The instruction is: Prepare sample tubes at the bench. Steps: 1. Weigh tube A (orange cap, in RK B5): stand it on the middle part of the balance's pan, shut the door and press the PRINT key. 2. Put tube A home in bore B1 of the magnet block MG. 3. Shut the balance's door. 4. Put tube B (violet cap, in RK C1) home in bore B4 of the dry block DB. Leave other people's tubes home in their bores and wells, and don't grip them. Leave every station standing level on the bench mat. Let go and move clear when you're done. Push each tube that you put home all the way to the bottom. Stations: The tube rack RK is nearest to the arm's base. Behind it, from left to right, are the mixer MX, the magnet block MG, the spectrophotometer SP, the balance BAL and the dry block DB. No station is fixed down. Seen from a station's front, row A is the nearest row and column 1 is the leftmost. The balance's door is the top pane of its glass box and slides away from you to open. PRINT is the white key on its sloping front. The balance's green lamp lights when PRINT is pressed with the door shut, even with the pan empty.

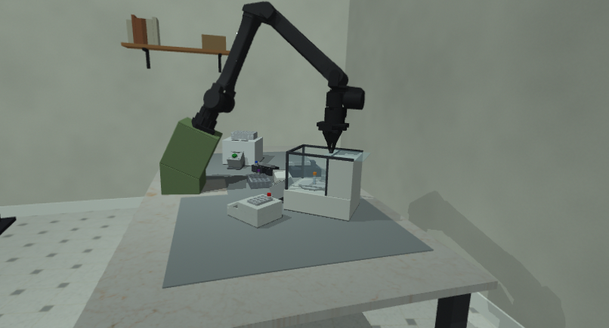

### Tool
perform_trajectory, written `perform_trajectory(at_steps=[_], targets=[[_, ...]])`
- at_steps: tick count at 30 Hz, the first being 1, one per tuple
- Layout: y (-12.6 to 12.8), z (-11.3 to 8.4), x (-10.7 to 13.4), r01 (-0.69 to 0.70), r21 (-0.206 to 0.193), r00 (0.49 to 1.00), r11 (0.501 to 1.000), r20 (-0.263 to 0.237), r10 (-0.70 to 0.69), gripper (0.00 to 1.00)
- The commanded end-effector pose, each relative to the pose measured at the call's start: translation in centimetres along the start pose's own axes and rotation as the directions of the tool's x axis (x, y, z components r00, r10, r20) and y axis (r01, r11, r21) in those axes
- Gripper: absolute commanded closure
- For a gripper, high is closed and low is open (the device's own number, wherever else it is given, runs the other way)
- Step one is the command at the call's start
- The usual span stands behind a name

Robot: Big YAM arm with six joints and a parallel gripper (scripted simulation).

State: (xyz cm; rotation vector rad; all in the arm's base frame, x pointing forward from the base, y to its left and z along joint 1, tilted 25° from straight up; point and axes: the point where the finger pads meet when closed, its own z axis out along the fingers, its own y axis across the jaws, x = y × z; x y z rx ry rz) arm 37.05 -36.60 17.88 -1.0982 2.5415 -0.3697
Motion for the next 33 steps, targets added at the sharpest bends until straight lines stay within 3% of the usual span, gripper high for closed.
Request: perform_trajectory(at_steps=[1,2,3,17,18,22,33], targets=[[-2.9,-0.7,-0.6,0.015,0.051,1.000,0.999,-0.004,-0.015,0.94],[-2.9,-0.7,-0.6,0.015,0.051,1.000,0.999,-0.004,-0.015,0.94],[-0.6,-1.2,-0.6,0.013,0.044,1.000,0.999,-0.005,-0.013,0.70],[-1.3,-1.1,-0.2,0.009,0.038,1.000,0.999,-0.005,-0.009,0.70],[-0.5,-1.4,-0.4,0.011,0.040,1.000,0.999,-0.006,-0.011,0.70],[-2.3,-3.8,0.1,0.017,0.072,1.000,0.997,-0.013,-0.016,0.70],[-2.3,-5.4,0.1,0.016,0.075,1.000,0.997,-0.012,-0.015,0.70]])
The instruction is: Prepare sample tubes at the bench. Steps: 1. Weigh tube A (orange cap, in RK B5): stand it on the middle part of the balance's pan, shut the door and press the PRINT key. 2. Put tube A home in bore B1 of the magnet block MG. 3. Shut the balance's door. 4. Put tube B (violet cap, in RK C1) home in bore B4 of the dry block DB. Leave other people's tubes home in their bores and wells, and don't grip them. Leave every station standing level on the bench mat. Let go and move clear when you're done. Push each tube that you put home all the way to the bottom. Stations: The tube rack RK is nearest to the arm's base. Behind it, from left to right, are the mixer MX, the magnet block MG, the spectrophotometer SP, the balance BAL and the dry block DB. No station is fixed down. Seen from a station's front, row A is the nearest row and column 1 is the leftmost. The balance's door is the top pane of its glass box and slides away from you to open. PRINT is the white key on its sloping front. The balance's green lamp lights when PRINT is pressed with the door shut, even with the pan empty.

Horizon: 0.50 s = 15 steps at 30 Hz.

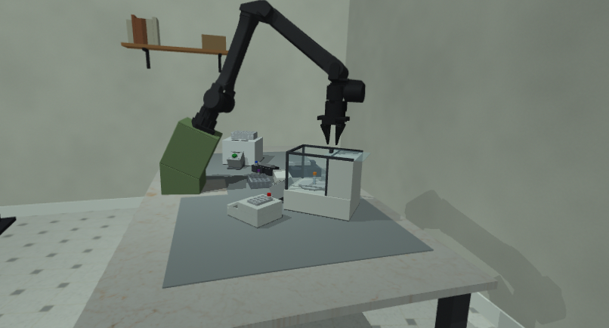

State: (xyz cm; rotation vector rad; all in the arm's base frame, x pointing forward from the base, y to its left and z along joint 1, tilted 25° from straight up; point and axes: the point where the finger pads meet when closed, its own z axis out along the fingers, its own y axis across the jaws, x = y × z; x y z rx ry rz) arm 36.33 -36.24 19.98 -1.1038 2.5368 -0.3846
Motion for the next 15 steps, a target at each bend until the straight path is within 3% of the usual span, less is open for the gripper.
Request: perform_trajectory(at_steps=[1,15], targets=[[-1.7,-2.9,0.4,0.000,0.053,1.000,0.999,-0.007,0.000,0.70],[-2.1,-5.8,0.3,0.010,0.067,1.000,0.998,-0.009,-0.010,0.70]])
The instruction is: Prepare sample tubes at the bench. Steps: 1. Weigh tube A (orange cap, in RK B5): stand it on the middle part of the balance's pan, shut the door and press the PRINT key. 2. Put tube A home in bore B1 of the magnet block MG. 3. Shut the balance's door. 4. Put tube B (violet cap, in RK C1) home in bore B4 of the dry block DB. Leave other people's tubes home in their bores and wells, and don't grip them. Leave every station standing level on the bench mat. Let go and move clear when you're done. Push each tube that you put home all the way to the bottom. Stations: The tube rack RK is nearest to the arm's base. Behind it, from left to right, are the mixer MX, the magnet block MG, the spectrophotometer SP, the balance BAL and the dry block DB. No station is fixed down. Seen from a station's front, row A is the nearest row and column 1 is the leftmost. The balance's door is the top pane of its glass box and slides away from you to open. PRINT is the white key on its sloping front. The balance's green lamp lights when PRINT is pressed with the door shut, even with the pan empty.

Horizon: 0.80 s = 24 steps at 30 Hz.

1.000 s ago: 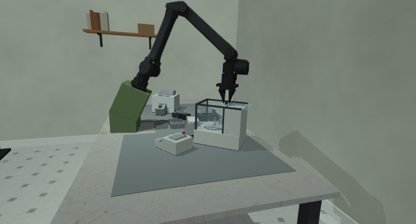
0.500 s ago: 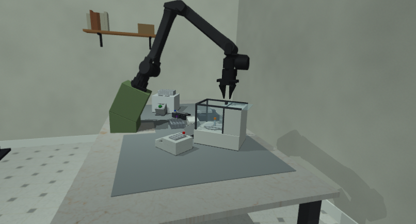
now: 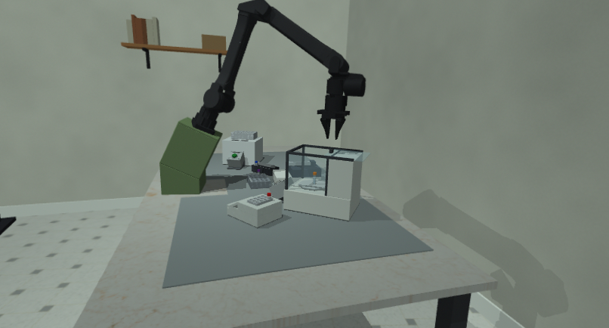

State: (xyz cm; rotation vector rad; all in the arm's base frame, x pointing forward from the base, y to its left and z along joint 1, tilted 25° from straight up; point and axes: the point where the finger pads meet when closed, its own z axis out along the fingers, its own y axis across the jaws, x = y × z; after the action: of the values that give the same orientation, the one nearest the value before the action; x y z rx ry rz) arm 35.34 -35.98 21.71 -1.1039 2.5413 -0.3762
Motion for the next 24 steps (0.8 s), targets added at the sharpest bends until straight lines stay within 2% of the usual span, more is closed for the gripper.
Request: perform_trajectory(at_steps=[1,10,14,15,16,19,20,23,24], targets=[[-2.3,-3.8,0.2,0.012,0.074,1.000,0.997,-0.008,-0.011,0.70],[-2.2,-5.0,0.2,0.010,0.074,1.000,0.997,-0.008,-0.010,0.70],[-1.8,-4.2,0.4,0.003,0.060,1.000,0.998,-0.007,-0.003,0.70],[-1.3,-3.0,0.0,0.005,0.038,1.000,0.999,-0.002,-0.005,0.70],[0.2,-3.0,0.5,-0.050,0.045,0.999,0.998,-0.004,0.050,0.64],[0.2,-3.0,0.4,-0.082,0.045,0.997,0.996,-0.003,0.083,0.64],[0.9,-2.9,0.5,-0.117,0.045,0.993,0.992,-0.002,0.117,0.64],[0.5,-3.3,0.5,-0.213,0.053,0.977,0.976,0.002,0.213,0.64],[-1.0,-4.5,0.3,-0.236,0.088,0.972,0.968,0.008,0.236,0.64]])
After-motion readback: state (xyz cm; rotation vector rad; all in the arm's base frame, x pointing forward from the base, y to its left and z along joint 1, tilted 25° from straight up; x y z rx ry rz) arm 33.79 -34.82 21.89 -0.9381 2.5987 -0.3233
